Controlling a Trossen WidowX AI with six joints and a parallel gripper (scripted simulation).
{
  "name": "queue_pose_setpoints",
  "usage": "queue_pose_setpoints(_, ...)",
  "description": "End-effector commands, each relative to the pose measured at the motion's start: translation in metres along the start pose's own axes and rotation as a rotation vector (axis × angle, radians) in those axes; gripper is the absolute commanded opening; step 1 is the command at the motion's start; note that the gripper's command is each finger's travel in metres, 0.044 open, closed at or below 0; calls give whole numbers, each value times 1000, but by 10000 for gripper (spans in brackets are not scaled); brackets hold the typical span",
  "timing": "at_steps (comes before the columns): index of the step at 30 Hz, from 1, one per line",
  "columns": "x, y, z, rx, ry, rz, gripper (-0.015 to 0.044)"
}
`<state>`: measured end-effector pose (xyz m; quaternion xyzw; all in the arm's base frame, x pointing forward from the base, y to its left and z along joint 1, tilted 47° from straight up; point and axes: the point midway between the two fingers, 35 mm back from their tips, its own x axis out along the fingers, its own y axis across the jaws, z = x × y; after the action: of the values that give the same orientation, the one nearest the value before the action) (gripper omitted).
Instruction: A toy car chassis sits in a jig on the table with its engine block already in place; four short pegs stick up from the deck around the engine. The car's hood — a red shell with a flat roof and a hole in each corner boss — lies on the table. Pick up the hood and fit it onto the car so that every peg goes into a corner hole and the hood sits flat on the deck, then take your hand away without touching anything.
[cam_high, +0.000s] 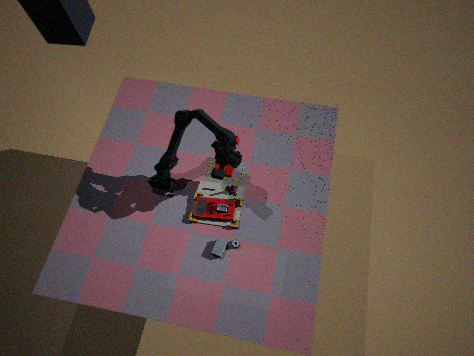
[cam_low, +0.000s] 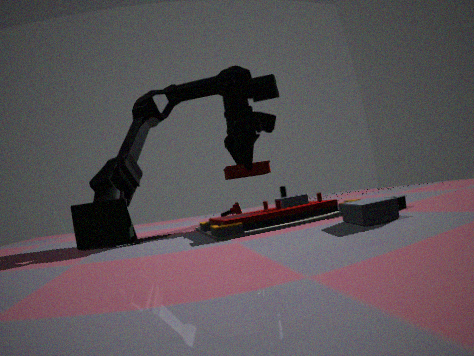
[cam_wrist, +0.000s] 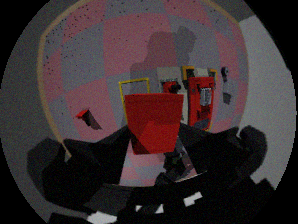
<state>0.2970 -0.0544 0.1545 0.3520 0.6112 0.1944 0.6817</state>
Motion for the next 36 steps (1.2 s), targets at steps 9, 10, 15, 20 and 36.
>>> queue_pose_setpoints(9, -4, -43, 21, -50, -7, -13, 0)
queue_pose_setpoints(10, -5, -47, 23, -54, -7, -14, 0)
queue_pose_setpoints(15, -5, -65, 29, -73, -7, -15, 0)
queue_pose_setpoints(20, -5, -84, 34, -91, -7, -16, 0)
queue_pose_setpoints(36, -3, -149, 41, -152, -5, -14, 0)
